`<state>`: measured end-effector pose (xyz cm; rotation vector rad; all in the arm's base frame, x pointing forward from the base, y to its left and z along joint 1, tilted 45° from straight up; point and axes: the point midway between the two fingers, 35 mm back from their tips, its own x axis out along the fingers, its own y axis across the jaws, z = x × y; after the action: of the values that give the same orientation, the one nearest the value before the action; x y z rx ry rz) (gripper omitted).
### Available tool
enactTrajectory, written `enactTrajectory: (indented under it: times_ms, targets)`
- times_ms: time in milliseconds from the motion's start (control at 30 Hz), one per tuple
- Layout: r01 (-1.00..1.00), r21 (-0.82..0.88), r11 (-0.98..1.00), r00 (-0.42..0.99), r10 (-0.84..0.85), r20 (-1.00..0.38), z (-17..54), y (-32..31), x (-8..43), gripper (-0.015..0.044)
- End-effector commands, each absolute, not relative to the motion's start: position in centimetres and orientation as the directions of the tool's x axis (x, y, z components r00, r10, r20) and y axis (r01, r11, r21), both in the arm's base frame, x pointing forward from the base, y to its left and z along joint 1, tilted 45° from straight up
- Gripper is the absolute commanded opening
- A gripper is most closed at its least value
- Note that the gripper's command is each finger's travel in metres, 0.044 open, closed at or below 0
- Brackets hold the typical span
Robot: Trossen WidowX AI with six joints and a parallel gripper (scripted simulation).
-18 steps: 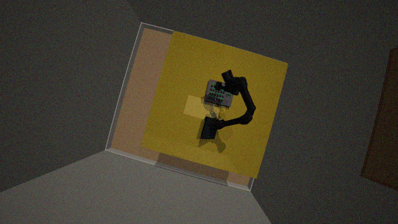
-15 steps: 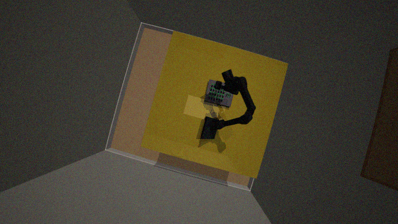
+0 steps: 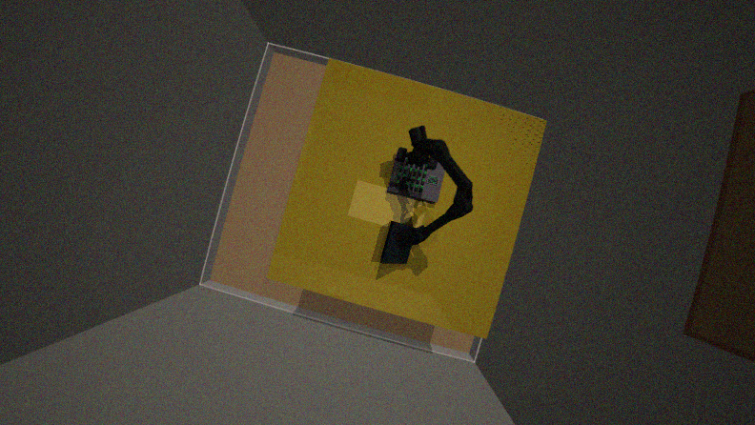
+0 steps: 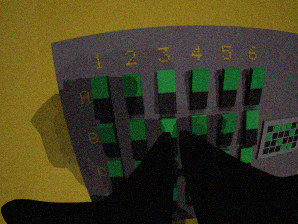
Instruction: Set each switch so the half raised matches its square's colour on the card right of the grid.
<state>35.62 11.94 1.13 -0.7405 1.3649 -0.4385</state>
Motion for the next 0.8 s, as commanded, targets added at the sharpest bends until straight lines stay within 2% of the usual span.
enactTrajectory:
  times_ms: [0, 767]
  targets:
    - [-0.138, -0.702, 0.699, 0.189, -0.677, -0.711, -0.3, 10.2, 35.9, 0.0]
    - [-0.137, -0.704, 0.697, 0.195, -0.677, -0.709, -2.6, 8.0, 36.4, 0.0]
